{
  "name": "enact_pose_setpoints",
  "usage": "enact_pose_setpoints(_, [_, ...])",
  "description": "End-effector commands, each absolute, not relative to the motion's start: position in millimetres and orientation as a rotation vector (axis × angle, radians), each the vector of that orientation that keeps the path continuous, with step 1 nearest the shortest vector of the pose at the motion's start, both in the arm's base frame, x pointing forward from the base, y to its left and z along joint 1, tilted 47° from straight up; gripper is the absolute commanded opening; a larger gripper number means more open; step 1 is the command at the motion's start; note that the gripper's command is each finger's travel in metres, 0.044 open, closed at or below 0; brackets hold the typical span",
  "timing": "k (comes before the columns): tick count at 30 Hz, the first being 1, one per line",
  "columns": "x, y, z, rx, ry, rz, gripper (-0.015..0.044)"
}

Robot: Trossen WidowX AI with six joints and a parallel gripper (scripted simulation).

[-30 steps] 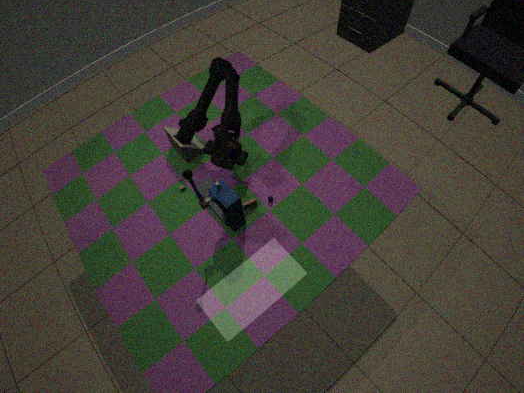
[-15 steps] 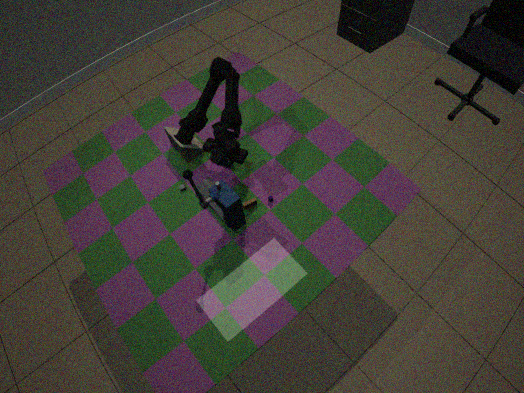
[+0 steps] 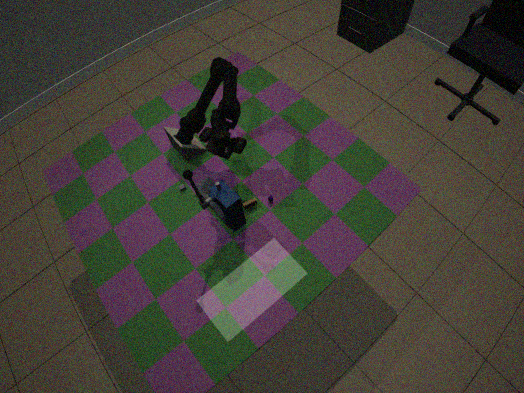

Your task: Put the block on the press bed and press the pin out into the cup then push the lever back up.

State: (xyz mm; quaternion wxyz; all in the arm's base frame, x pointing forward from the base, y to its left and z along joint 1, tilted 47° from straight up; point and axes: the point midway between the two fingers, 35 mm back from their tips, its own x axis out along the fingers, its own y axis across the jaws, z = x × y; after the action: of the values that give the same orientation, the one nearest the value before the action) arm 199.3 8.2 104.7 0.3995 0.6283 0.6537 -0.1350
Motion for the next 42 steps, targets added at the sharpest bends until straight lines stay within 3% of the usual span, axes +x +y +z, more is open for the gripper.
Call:
enact_pose_setpoints(1, [197.2,2.0,111.5,1.587,1.654,-0.338,0.0])
enact_pose_setpoints(34, [194.2,-133.2,33.9,1.581,1.639,-0.357,0.0])
enact_pose_setpoints(42, [190.0,-141.7,27.0,1.618,1.651,-0.392,0.0])
